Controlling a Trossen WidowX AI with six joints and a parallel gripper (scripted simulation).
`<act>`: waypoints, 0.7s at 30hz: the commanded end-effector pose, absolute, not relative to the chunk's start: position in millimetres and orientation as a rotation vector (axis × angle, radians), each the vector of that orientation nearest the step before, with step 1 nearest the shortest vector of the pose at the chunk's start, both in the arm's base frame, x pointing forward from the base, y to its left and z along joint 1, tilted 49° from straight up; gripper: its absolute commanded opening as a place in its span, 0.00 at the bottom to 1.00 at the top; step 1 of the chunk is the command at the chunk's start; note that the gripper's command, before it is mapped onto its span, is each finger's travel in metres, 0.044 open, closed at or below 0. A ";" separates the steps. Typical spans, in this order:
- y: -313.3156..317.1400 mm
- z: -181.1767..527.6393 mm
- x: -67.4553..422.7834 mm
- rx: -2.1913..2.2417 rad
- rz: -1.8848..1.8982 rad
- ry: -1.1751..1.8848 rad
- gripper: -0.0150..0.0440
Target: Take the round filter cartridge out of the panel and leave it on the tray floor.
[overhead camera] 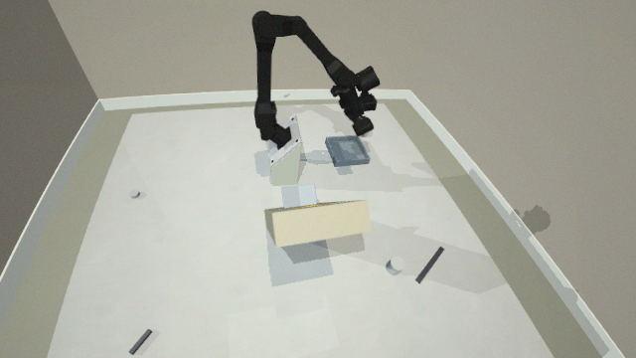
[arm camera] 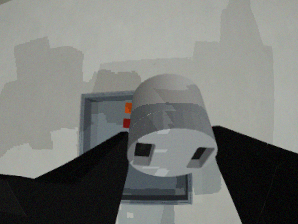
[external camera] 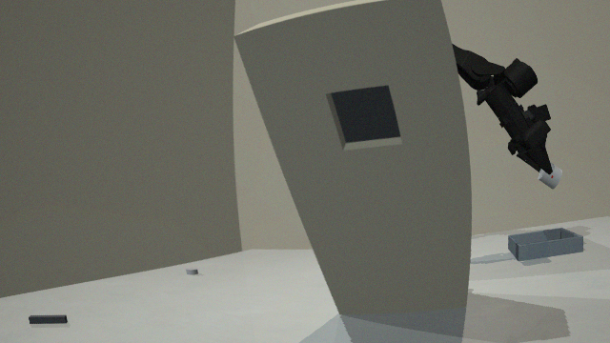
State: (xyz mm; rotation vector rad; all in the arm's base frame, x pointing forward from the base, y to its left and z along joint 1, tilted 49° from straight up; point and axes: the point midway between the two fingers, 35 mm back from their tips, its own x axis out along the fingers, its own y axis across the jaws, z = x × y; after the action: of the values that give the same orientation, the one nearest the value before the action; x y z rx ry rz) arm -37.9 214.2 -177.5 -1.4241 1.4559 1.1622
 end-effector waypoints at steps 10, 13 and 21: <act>172.6 -197.3 -80.1 -1.504 1.386 1.477 0.25; 168.4 -202.3 -80.7 -1.504 1.386 1.477 0.25; 144.5 -226.5 -82.0 -1.503 1.386 1.478 0.25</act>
State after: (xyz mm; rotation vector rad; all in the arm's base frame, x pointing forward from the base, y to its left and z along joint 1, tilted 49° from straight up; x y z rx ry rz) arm -81.7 154.7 -218.7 -1.5069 1.4686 1.3912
